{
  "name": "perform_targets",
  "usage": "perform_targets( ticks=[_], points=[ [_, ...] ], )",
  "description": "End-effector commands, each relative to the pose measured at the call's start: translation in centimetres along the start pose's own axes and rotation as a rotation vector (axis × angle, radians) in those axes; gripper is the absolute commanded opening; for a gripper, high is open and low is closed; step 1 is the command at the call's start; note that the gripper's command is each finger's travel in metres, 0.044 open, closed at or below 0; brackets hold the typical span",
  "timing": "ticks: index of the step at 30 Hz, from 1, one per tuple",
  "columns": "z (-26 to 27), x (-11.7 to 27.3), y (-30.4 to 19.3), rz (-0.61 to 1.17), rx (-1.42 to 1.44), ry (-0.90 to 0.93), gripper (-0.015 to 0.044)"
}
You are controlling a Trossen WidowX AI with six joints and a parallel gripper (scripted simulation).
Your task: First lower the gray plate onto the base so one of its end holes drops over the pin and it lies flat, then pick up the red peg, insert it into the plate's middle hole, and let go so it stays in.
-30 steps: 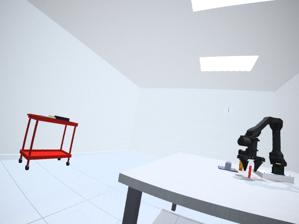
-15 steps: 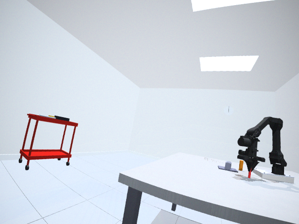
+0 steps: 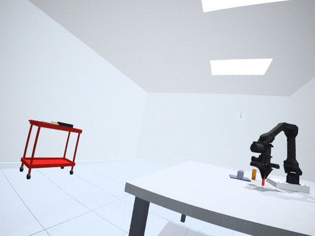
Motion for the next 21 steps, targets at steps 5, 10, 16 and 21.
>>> perform_targets(
  ticks=[5, 10, 16, 21],
  points=[
    [0.4, 2.7, -0.1, 0.000, 0.002, 0.015, 0.0000],
    [0.5, 4.3, -0.1, 0.000, 0.002, 0.015, 0.0000],
    [0.5, 6.3, -0.1, 0.000, 0.002, 0.015, 0.0000],
    [0.6, 6.1, 0.0, 0.001, 0.005, 0.003, 0.0000]
  ],
)
Point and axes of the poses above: the point midway between the two fingers, 35 mm back from their tips, its own x axis back along the fingers, its own z axis across the jaws, y = z × x, the point moved 9 cm from there along x, back along the fingers, and after that the axes turned 14 degrees about -x, right-handed, at the moved point
